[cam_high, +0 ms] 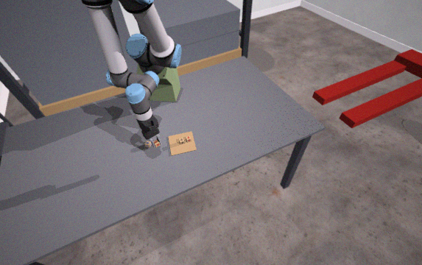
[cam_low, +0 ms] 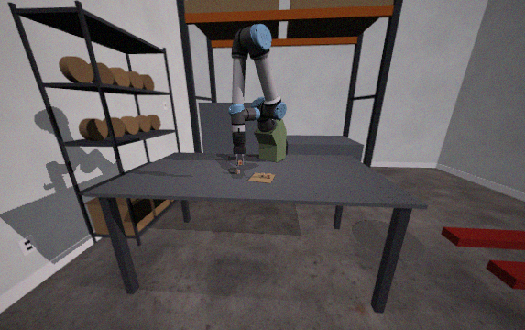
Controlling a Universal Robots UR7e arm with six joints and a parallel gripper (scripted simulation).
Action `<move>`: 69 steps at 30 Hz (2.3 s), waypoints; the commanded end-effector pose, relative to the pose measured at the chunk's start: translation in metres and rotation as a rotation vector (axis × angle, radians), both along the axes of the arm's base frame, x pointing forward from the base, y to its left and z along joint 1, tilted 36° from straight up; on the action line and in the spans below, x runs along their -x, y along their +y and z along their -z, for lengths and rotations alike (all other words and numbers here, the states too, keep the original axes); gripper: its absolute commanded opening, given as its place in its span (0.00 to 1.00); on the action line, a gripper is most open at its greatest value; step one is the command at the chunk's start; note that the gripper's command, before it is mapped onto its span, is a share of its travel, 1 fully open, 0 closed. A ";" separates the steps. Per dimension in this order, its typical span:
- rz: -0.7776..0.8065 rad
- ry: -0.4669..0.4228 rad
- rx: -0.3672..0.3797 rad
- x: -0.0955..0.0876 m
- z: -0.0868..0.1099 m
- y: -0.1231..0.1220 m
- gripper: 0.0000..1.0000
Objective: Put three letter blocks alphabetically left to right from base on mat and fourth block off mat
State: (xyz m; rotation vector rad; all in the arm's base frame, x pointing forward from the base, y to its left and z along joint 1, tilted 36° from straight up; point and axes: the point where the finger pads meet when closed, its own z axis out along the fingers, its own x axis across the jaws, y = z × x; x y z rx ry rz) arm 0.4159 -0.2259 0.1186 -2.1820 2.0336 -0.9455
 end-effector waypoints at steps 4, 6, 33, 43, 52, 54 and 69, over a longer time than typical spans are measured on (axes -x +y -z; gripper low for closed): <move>0.164 -0.074 -0.087 -0.003 0.004 0.008 0.49; 0.197 -0.089 -0.105 -0.003 0.004 0.010 0.49; 0.626 -0.288 -0.329 -0.005 0.014 0.032 0.49; 0.759 -0.351 -0.397 -0.004 0.017 0.039 0.49; 0.931 -0.433 -0.487 -0.002 0.022 0.050 0.49; 0.964 -0.449 -0.504 -0.001 0.022 0.052 0.49; 1.199 -0.565 -0.627 0.004 0.030 0.068 0.49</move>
